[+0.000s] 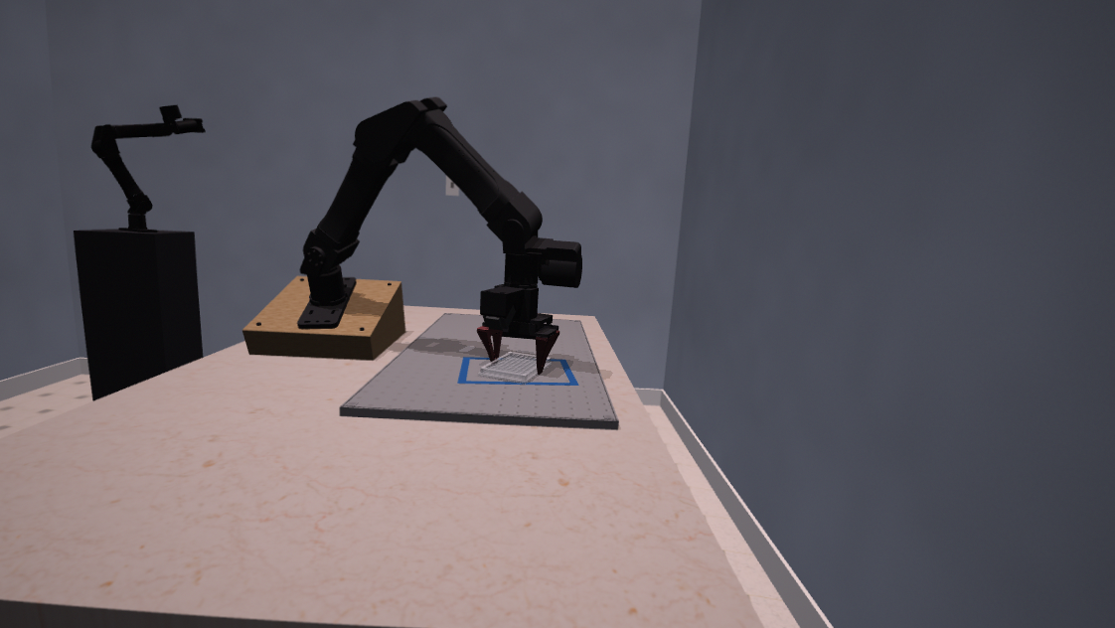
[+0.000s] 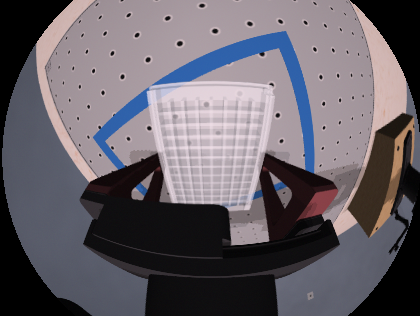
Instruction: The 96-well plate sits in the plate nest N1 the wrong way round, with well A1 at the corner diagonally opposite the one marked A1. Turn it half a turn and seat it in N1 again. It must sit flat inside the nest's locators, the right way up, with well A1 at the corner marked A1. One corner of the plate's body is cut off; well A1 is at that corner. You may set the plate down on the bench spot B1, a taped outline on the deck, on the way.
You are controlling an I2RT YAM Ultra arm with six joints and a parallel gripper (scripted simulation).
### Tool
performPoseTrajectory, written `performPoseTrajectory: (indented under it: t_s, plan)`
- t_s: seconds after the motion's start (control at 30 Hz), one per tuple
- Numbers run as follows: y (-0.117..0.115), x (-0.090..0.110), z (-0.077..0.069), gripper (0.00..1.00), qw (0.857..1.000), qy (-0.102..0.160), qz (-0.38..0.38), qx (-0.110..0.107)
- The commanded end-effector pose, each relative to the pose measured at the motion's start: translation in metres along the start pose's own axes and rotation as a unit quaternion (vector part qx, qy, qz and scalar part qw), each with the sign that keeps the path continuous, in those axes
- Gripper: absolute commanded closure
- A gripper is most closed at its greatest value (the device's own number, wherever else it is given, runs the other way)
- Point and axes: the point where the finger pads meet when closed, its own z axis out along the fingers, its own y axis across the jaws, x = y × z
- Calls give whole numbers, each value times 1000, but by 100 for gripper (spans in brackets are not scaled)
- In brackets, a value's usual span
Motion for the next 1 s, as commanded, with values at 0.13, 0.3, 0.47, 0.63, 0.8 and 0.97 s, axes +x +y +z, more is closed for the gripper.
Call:
performPoseTrajectory:
  t_s: [0.13, 0.3, 0.47, 0.63, 0.8, 0.97]
  plan:
    - [3, 0, -4, 100, 1000, -1, -2, -7]
    - [3, 0, -4, 100, 1000, -1, -2, -7]
    - [3, 0, -4, 100, 1000, -1, -2, -7]
    - [8, -1, -16, 100, 1000, -3, -6, -16]
    - [11, 0, -27, 100, 1000, -2, 0, -22]
    - [11, 0, -32, 100, 1000, -2, 0, -22]
